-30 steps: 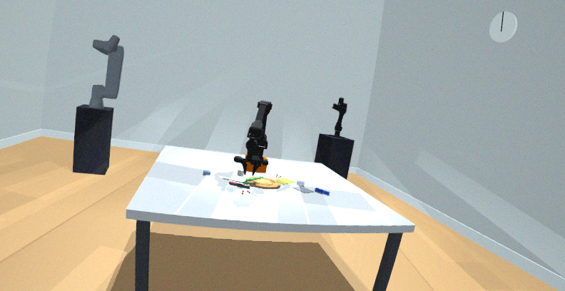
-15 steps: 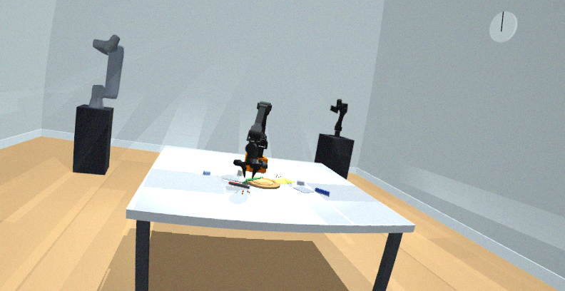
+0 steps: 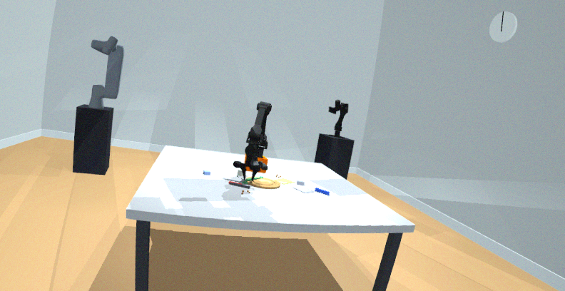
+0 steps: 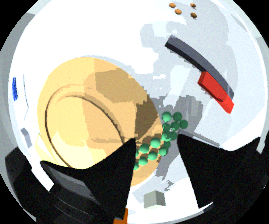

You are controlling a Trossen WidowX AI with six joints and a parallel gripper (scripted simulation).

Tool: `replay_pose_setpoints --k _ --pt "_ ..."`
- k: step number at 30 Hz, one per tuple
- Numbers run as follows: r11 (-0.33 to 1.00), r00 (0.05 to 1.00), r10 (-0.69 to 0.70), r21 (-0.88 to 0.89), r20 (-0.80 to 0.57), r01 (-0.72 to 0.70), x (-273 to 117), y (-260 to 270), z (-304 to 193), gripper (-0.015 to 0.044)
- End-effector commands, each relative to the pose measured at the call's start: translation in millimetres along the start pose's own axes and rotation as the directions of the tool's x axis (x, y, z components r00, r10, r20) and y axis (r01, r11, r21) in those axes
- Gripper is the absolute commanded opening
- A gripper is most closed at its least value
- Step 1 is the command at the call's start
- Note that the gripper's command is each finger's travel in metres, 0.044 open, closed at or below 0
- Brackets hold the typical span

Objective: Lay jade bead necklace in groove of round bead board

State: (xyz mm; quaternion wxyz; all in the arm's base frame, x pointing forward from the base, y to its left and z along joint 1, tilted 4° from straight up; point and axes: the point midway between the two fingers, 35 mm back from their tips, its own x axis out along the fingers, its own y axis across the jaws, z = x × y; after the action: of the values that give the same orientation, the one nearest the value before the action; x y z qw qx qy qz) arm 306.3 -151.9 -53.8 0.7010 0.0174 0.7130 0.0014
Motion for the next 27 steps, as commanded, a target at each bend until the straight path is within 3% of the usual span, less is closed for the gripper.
replay_pose_setpoints --k 1,5,10,20,27 --pt "1.000 1.000 0.008 0.005 -0.006 -0.008 2.7 1.6 -1.7 0.0200" --pt "1.000 1.000 0.008 0.005 -0.006 -0.008 2.7 1.6 -1.7 0.0200" --pt "1.000 1.000 0.001 0.000 -0.001 -0.001 0.5 0.2 -0.4 0.0069" --pt "1.000 1.000 0.001 0.000 -0.001 -0.001 0.5 0.2 -0.4 0.0002" --pt "1.000 1.000 0.001 0.000 -0.001 -0.001 0.5 0.2 -0.4 0.0000"
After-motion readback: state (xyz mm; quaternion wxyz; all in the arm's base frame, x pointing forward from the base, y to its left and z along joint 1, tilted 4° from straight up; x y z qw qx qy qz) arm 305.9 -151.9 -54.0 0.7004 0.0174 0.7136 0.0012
